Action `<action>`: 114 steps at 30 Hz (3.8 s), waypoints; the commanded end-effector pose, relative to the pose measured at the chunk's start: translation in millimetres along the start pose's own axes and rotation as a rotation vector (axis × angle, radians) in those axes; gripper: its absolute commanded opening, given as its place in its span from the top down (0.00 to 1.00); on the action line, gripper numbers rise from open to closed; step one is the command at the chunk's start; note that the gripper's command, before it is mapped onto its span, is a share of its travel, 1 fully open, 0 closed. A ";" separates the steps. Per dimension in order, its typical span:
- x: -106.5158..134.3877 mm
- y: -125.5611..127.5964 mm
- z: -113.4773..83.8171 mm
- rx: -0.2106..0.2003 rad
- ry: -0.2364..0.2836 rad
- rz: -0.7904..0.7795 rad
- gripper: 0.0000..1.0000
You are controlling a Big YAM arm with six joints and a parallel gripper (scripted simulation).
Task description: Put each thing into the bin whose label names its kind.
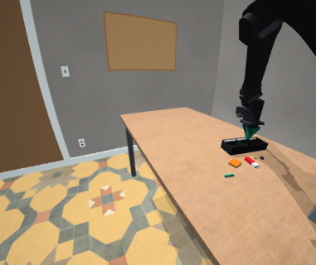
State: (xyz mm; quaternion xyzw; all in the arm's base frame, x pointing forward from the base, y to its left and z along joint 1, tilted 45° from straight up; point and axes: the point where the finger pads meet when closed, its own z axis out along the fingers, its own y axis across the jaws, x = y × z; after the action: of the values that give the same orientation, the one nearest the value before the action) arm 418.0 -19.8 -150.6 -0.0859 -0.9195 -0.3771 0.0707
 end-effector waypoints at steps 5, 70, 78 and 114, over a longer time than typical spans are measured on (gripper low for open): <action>-24.4 -12.3 -32.9 -0.002 -0.054 -0.012 0.91; -17.2 84.1 35.6 -0.004 -0.043 -0.019 0.91; -16.8 84.0 35.6 -0.004 -0.043 -0.019 0.91; -13.7 81.5 20.0 -0.006 -0.055 -0.014 0.91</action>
State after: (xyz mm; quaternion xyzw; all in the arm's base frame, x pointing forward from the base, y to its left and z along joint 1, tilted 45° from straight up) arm 435.7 68.1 -127.3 -0.0854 -0.9196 -0.3779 0.0647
